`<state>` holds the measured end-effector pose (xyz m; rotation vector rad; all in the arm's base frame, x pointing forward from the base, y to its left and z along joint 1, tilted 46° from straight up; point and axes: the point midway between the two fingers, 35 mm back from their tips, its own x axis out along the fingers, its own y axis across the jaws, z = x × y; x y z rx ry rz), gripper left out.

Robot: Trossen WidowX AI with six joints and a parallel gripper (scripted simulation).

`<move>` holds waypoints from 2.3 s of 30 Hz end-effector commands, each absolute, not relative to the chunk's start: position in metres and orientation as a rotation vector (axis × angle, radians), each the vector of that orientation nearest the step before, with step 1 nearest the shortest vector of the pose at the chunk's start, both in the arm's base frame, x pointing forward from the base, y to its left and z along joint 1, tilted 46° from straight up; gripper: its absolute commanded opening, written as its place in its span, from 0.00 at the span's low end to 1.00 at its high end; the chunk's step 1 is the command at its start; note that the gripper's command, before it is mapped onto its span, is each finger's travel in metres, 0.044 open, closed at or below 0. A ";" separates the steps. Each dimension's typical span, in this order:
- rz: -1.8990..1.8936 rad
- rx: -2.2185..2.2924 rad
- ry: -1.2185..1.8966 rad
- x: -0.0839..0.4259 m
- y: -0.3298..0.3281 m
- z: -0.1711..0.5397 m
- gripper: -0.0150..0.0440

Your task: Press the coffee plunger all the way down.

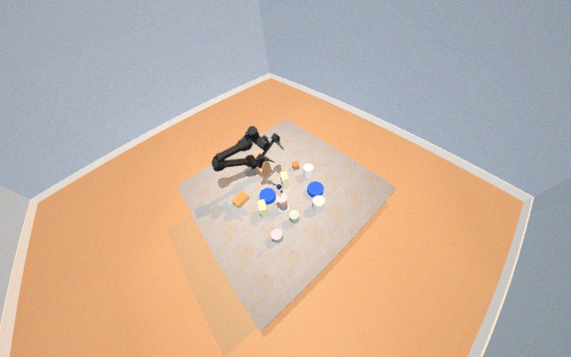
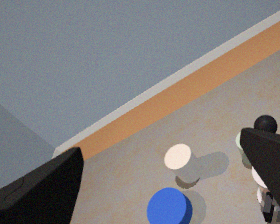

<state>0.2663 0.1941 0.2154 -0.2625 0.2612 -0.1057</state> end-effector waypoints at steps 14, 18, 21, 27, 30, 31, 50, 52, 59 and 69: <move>-0.488 -0.698 0.389 0.317 0.065 0.195 1.00; -0.493 -0.697 0.384 0.315 0.060 0.193 1.00; -0.493 -0.697 0.385 0.317 0.059 0.193 1.00; -0.493 -0.696 0.387 0.324 0.055 0.191 1.00; -0.493 -0.695 0.387 0.328 0.053 0.190 1.00; -0.493 -0.695 0.387 0.329 0.052 0.190 1.00; -0.495 -0.697 0.381 0.348 0.038 0.187 0.87; -0.495 -0.697 0.381 0.348 0.038 0.187 0.78; -0.495 -0.697 0.381 0.348 0.038 0.187 0.50; -0.495 -0.697 0.381 0.348 0.038 0.187 0.46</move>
